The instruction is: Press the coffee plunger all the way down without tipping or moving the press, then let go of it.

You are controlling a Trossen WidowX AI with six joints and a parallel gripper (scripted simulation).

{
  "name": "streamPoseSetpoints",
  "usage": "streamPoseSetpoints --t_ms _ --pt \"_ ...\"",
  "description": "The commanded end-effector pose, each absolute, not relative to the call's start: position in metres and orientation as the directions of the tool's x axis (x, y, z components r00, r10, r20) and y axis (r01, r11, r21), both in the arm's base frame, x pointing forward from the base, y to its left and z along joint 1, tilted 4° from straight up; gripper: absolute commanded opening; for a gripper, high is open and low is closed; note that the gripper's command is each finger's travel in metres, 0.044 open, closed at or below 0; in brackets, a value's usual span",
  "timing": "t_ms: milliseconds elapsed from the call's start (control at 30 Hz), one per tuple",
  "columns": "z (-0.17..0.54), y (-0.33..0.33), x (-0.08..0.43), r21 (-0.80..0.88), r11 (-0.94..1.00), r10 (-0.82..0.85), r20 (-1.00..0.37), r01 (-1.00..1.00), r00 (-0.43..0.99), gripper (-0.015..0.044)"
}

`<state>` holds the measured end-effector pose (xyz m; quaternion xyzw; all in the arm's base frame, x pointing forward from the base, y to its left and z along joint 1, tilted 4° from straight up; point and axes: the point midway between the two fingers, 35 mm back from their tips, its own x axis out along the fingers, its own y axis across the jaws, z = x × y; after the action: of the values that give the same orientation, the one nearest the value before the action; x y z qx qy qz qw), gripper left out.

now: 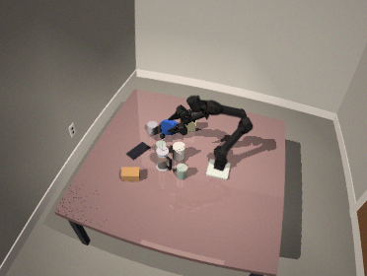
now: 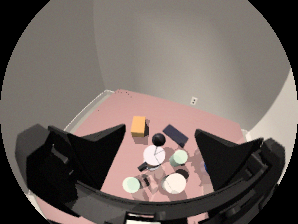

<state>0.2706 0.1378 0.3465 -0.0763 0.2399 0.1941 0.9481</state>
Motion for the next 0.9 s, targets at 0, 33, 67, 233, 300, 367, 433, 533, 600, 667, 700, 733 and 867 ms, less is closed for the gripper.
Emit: streamPoseSetpoints --t_ms 0,33,67,233,300,367,433,533,600,667,700,733,867 --pt "0.326 0.134 0.272 -0.058 0.919 0.311 -0.500 -0.390 0.808 0.0440" --pt "0.319 0.134 0.273 -0.058 0.919 0.311 -0.500 -0.389 0.808 0.0440" --pt "0.310 0.134 0.273 -0.057 0.920 0.310 -0.500 -0.388 0.809 0.0440" --pt "0.287 0.131 0.274 -0.057 0.923 0.304 -0.500 -0.381 0.811 0.0440" --pt "0.286 0.131 0.274 -0.057 0.923 0.304 -0.500 -0.381 0.811 0.0440" --pt "0.286 0.132 0.276 -0.057 0.923 0.304 -0.500 -0.381 0.811 0.0440" --pt "0.284 0.133 0.278 -0.057 0.923 0.304 -0.500 -0.381 0.811 0.0440" --pt "0.282 0.134 0.282 -0.057 0.923 0.304 -0.499 -0.380 0.811 0.0440" --pt "0.281 0.135 0.285 -0.057 0.923 0.304 -0.499 -0.380 0.812 0.0440" --pt "0.279 0.136 0.288 -0.057 0.923 0.304 -0.499 -0.380 0.812 0.0440" --pt "0.278 0.137 0.289 -0.057 0.923 0.304 -0.499 -0.380 0.812 0.0440" --pt "0.277 0.137 0.290 -0.057 0.923 0.304 -0.499 -0.380 0.812 0.0440" --pt "0.274 0.139 0.296 -0.057 0.923 0.303 -0.498 -0.380 0.812 0.0440"
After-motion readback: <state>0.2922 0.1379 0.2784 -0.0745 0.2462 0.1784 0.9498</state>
